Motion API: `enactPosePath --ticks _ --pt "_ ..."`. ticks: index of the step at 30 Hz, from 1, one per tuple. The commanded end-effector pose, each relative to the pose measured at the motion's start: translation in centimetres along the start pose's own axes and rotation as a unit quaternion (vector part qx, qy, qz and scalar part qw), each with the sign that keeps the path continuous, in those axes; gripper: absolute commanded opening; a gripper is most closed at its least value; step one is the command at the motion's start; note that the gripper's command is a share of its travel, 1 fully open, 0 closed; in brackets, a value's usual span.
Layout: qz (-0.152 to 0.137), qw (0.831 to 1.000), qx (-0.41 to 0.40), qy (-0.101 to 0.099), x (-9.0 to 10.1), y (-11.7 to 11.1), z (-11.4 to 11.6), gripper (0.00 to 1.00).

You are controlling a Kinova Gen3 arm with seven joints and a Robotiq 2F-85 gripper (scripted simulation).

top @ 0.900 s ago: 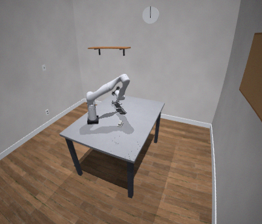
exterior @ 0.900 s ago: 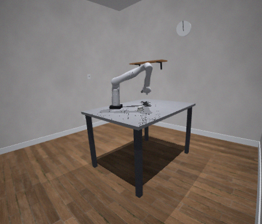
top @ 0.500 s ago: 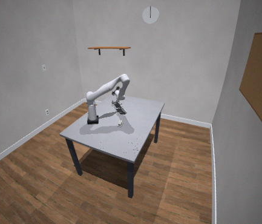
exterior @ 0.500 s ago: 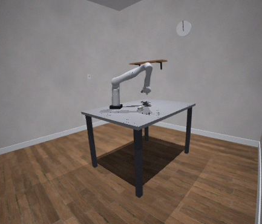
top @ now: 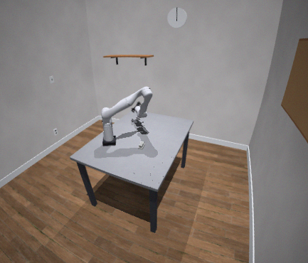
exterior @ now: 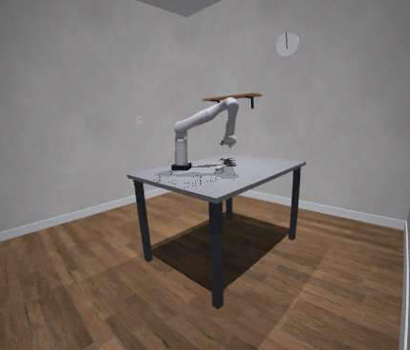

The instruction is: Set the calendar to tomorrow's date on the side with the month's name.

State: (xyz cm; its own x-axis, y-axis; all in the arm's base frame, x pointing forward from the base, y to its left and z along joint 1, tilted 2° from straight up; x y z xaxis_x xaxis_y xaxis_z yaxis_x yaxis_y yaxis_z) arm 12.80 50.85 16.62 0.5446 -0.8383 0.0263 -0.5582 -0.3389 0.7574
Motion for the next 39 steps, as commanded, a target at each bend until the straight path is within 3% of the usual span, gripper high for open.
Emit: enactPosePath --ticks 1,7,10,16,22,24,31,39 --pt "0.002 1.000 0.005 0.005 0.4 0.0 -0.1 1.00" --pt "0.008 1.000 0.015 0.022 1.3 0.0 0.2 1.00" --pt "0.014 0.999 0.025 0.041 2.4 -0.1 0.6 1.00" --pt "0.037 0.994 0.050 0.093 5.6 -0.5 1.5 1.00" --pt "0.078 0.981 0.077 0.162 10.6 -1.1 2.7 1.00" --pt "0.078 0.981 0.077 0.162 10.6 -1.1 2.7 1.00" --pt "0.148 0.951 0.103 0.253 18.7 -1.7 4.1 1.00" --pt "0.250 0.896 0.114 0.348 29.9 -1.4 5.2 1.00"
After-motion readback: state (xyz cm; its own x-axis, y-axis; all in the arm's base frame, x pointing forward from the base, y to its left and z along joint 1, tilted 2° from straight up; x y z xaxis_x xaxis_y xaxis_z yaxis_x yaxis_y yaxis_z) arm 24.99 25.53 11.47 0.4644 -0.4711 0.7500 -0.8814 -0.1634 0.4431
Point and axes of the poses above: the point where the finger pads meet when closed, its own x axis back along the fingers, its own z axis across the jaws, y = z × x, the point moved 6 cm from there along x, back along the fingers, and after that the axes turned 5 degrees about -x, right-handed, at the moved point
